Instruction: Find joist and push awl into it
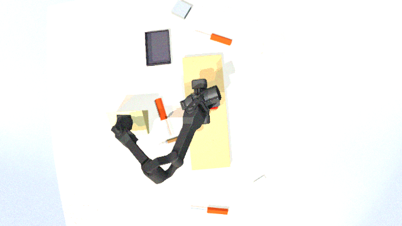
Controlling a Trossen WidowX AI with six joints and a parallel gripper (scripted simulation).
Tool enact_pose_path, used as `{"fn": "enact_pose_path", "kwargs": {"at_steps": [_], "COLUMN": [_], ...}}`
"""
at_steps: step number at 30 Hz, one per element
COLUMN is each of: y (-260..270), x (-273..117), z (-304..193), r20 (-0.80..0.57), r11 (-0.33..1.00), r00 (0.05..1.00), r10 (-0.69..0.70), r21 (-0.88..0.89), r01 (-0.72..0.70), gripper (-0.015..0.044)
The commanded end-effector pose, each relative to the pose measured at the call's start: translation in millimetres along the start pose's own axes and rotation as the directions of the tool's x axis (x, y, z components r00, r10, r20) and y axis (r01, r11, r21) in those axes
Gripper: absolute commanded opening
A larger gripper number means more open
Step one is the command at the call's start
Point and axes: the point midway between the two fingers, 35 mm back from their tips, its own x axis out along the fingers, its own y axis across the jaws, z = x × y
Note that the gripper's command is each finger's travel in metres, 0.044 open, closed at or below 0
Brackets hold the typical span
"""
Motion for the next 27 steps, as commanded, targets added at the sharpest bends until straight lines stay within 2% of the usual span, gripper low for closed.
{"fn": "enact_pose_path", "kwargs": {"at_steps": [1,27], "y": [8.3,52.2], "x": [0.7,0.1], "z": [-0.4,-0.4], "r20": [-0.002,-0.001], "r11": [1.0,1.0], "r00": [1.0,1.0], "r10": [-0.001,0.001], "r21": [0.0,0.001], "r01": [0.001,-0.001], "gripper": [0.0,0.0]}}
